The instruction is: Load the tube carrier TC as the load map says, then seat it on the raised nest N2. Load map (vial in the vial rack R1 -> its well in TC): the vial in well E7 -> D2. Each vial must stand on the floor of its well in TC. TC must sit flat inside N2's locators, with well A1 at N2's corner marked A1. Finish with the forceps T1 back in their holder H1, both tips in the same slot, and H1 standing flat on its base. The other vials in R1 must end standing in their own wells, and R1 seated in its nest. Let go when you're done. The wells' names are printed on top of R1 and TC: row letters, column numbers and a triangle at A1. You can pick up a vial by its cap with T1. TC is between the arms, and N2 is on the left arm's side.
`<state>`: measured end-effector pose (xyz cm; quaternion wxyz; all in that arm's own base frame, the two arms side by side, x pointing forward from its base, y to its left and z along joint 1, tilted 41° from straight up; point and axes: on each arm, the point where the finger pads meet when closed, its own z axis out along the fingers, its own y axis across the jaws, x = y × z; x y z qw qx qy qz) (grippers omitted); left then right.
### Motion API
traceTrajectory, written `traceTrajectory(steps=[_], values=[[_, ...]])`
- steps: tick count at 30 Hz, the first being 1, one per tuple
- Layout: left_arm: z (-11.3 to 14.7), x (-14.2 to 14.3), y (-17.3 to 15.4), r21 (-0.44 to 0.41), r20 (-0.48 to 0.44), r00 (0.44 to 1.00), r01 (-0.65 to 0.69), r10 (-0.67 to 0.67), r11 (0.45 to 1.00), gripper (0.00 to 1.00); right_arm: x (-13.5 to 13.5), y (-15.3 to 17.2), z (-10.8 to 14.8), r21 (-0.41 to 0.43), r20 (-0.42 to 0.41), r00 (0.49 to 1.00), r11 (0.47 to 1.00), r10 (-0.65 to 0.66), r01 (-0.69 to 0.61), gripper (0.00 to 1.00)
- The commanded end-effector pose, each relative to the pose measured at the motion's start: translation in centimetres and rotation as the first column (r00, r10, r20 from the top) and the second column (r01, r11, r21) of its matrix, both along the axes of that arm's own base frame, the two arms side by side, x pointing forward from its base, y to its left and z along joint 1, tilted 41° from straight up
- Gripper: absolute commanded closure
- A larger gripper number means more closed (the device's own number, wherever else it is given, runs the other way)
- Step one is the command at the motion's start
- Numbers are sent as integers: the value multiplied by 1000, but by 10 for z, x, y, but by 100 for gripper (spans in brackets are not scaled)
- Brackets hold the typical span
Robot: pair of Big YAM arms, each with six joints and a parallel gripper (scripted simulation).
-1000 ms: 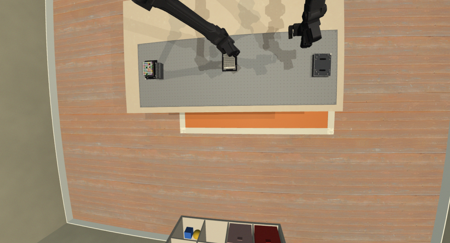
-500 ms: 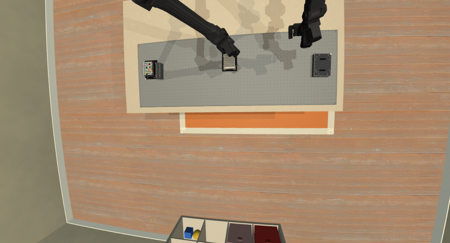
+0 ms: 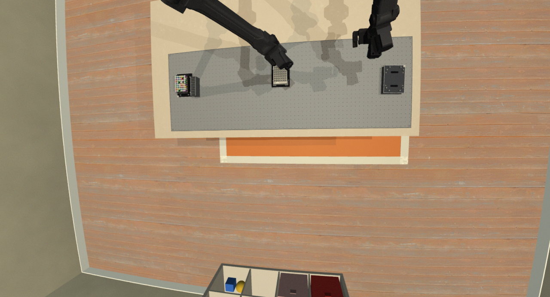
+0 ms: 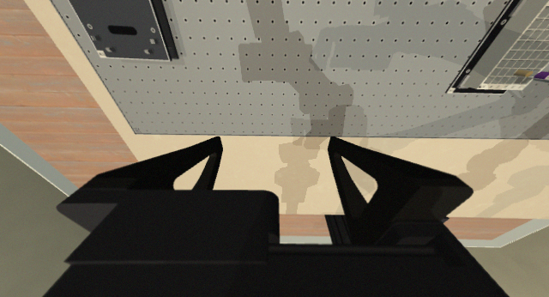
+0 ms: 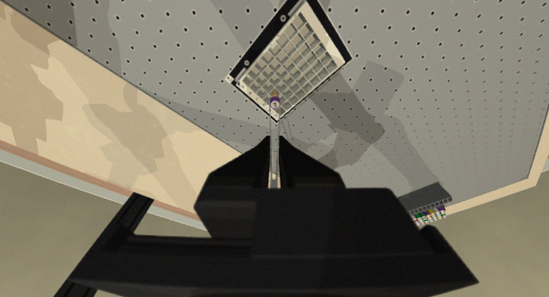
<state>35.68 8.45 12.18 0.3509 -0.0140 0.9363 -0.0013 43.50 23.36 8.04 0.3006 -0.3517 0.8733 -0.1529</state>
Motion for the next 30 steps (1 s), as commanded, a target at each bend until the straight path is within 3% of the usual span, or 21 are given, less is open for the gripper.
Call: traceTrajectory(steps=[1,9,16,30], values=[[7,4,2,13,16,1000,9,-10,1000,0,11,-2,-5,-5,-1,1000,1000,-9,9,91],[7,4,2,13,16,1000,9,-10,1000,0,17,2,2,6,14,1000,1000,-10,10,91],[7,4,2,13,16,1000,9,-10,1000,0,7,-5,-10,-10,-7,1000,1000,-9,9,91],[7,4,2,13,16,1000,9,-10,1000,0,8,-5,-8,-5,-1,1000,1000,-9,9,91]])
